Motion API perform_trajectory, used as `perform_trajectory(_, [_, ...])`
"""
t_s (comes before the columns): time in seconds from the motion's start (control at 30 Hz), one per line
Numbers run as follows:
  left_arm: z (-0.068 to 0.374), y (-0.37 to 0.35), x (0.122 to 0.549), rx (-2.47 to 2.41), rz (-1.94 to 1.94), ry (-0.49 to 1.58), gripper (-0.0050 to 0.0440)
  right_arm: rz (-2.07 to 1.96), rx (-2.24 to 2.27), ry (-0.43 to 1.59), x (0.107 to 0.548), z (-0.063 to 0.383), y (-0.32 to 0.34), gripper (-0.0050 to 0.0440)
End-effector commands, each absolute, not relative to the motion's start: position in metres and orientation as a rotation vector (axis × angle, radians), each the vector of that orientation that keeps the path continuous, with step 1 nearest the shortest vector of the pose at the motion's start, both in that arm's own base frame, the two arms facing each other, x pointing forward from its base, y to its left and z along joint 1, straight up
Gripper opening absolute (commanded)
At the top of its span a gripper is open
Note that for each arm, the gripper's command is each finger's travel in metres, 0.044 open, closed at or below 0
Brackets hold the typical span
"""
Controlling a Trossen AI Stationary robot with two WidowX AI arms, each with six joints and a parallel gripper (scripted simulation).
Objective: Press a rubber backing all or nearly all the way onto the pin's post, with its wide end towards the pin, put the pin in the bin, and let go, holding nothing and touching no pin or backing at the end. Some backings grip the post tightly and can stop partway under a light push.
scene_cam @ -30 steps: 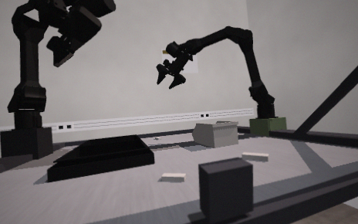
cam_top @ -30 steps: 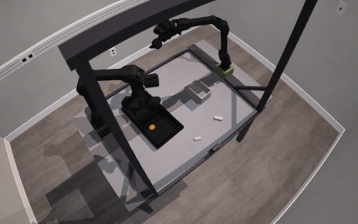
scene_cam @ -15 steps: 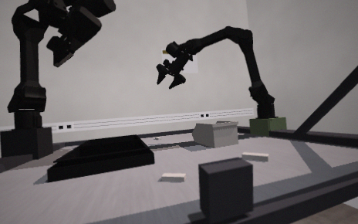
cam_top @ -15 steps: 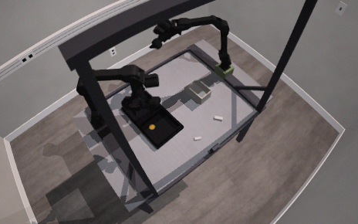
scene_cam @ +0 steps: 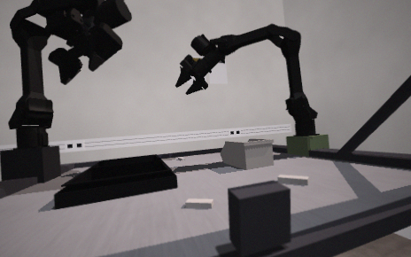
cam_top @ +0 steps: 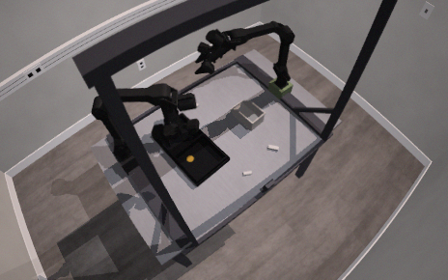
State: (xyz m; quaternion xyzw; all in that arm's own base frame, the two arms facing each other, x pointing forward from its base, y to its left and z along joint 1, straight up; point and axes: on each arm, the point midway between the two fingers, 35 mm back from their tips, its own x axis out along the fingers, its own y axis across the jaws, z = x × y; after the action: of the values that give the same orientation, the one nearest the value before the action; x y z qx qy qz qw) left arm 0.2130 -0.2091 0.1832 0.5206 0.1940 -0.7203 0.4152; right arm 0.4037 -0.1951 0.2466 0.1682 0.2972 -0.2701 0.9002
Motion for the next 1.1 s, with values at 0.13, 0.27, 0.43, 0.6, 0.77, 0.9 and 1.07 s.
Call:
perform_trajectory(0.13, [0.169,-0.2,0.215,1.187,-1.611,0.609,0.044,-0.279,0.172,0.574,0.417,0.267,-0.099,0.044])
perform_trajectory(0.27, [0.155,-0.195,0.216,1.093,-1.488,0.699,0.044,-0.14,0.091,0.559,0.416,0.27,-0.052,0.044])
perform_trajectory(0.43, [0.134,-0.189,0.217,0.979,-1.323,0.798,0.044,-0.009,0.015,0.537,0.411,0.273,-0.009,0.044])
perform_trajectory(0.6, [0.124,-0.186,0.218,0.891,-1.215,0.865,0.044,0.023,-0.007,0.529,0.408,0.274,0.002,0.044])
perform_trajectory(0.77, [0.103,-0.18,0.22,0.762,-1.037,0.959,0.044,0.037,-0.014,0.54,0.41,0.269,0.006,0.044])
perform_trajectory(0.9, [0.086,-0.175,0.222,0.669,-0.906,1.028,0.044,0.038,-0.015,0.534,0.41,0.272,0.006,0.044])
perform_trajectory(1.07, [0.067,-0.171,0.224,0.545,-0.743,1.105,0.044,0.032,-0.01,0.53,0.411,0.274,0.005,0.044])
